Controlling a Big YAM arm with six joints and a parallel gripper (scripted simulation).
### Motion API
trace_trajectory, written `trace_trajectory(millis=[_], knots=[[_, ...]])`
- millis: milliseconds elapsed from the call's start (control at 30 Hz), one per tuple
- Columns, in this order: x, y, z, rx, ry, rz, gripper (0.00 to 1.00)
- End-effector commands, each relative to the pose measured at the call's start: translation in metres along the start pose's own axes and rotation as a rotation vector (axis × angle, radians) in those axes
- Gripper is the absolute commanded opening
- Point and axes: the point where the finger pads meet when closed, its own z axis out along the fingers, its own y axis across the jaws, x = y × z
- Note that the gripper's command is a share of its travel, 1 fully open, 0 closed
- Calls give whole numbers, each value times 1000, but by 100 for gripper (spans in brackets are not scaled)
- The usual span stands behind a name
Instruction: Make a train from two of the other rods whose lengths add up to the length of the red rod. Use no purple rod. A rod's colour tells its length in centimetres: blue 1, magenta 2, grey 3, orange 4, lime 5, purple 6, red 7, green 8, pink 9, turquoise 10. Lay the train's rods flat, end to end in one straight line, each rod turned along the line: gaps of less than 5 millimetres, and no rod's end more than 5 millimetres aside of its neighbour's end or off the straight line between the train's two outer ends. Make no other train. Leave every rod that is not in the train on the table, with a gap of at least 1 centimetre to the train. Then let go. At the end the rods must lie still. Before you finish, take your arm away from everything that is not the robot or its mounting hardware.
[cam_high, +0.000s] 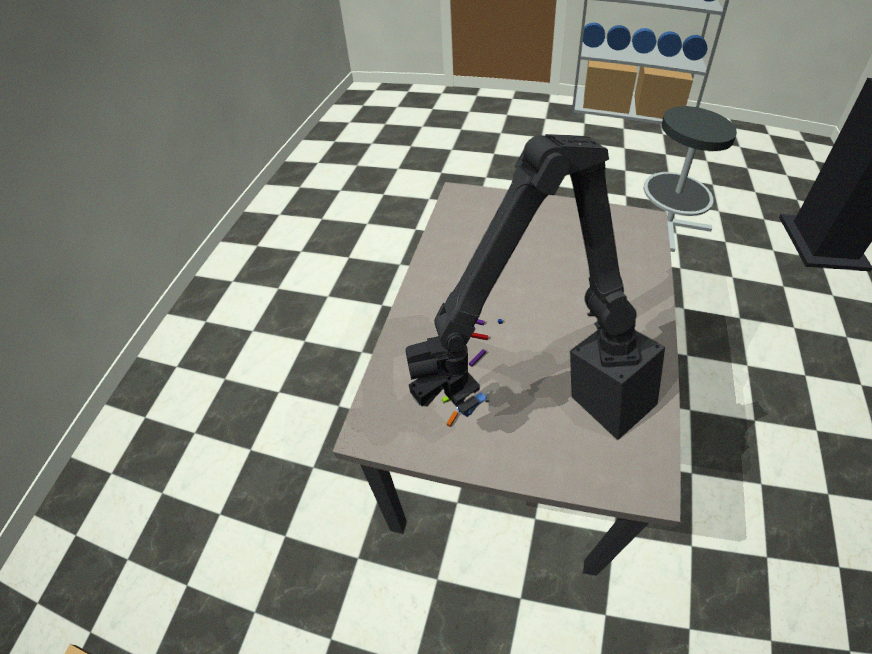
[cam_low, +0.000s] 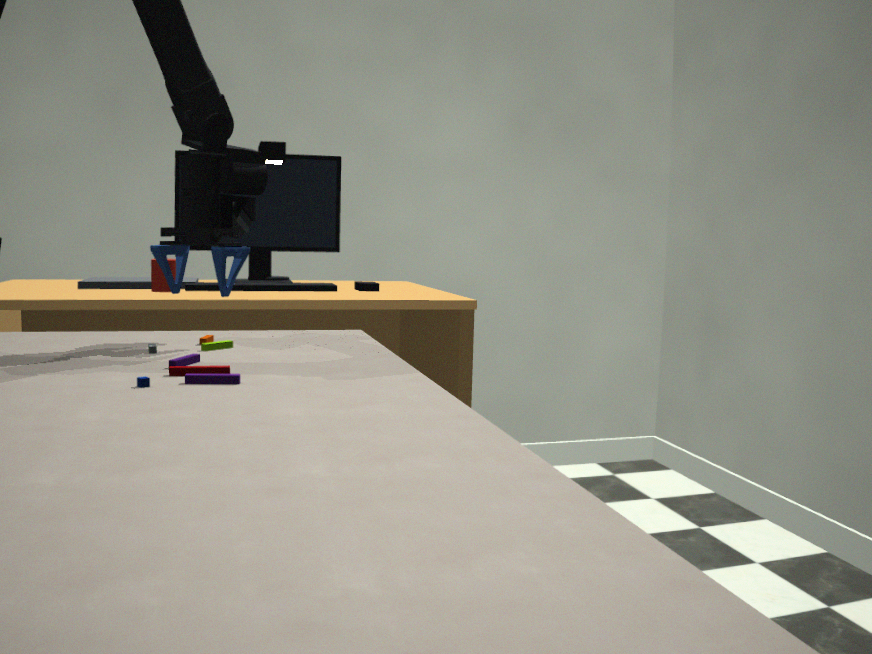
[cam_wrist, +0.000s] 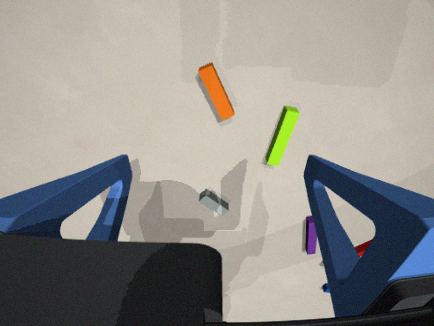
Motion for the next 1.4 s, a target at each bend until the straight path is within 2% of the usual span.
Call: trace_trajectory(millis=[0,33,100,367,767,800,1367], knots=[[-21,-3,-6,10,-25,-108,100],[-24,-2,-6,11,-26,-165,100],[-25,-2,-6,11,-28,-164,100],[-31,-1,-4,12,-24,-361,100],[-33,-2,-5,16,-27,-447,100],[-33,-2,-5,16,-27,-447,23],[-33,-2,-5,16,-27,-447,23]])
